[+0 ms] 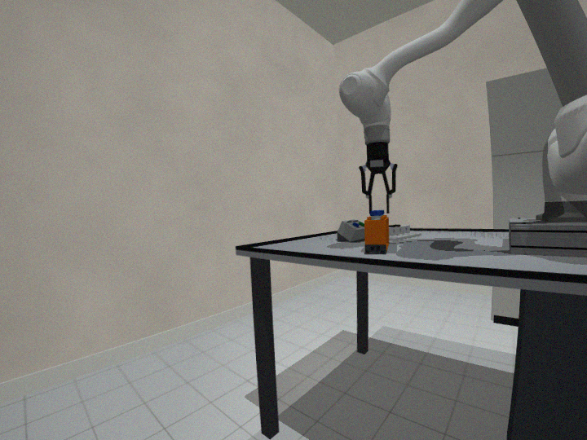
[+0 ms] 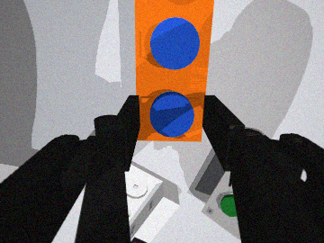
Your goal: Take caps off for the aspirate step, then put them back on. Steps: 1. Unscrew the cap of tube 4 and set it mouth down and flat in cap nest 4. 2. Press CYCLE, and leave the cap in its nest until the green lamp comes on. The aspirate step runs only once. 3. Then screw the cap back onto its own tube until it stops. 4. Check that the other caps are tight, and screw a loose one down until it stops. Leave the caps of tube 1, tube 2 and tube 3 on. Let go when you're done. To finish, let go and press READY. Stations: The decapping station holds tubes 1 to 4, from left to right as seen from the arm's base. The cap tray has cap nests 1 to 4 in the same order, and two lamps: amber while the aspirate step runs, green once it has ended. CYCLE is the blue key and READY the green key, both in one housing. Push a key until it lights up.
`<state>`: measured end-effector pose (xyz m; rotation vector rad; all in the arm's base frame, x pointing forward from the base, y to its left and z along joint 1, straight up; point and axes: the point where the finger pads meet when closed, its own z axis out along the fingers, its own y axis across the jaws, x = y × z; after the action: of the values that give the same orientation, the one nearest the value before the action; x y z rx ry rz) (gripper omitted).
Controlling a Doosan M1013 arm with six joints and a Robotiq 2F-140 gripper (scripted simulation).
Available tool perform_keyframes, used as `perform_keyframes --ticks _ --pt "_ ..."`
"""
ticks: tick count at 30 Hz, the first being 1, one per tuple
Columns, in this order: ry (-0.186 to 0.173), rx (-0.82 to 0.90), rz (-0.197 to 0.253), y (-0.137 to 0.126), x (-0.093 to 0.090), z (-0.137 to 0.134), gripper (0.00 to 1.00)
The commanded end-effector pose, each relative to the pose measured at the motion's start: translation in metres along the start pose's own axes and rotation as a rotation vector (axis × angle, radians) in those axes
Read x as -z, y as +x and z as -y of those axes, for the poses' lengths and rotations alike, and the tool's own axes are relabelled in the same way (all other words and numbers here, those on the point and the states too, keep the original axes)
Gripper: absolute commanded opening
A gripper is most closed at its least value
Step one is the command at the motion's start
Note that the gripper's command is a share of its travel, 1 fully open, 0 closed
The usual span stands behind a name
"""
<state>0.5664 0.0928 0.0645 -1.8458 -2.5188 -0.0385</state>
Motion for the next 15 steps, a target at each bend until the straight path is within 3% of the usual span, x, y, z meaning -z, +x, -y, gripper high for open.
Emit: perform_keyframes --ticks 1,4,7,13,14,15 --pt "0.003 -0.278 0.029 0.0001 0.0007 -0.0005 0.41" --pt "0.002 -0.336 0.029 0.0001 0.0007 -0.0005 0.41" --pt "-0.001 -0.549 0.031 0.0001 0.0007 -0.0005 0.41" --pt "-0.001 -0.549 0.031 0.0001 0.0007 -0.0005 0.41" --pt "-0.001 -0.549 0.031 0.0001 0.0007 -0.0005 0.3" --pt "-0.001 -0.549 0.031 0.0001 0.0007 -0.0005 0.3"
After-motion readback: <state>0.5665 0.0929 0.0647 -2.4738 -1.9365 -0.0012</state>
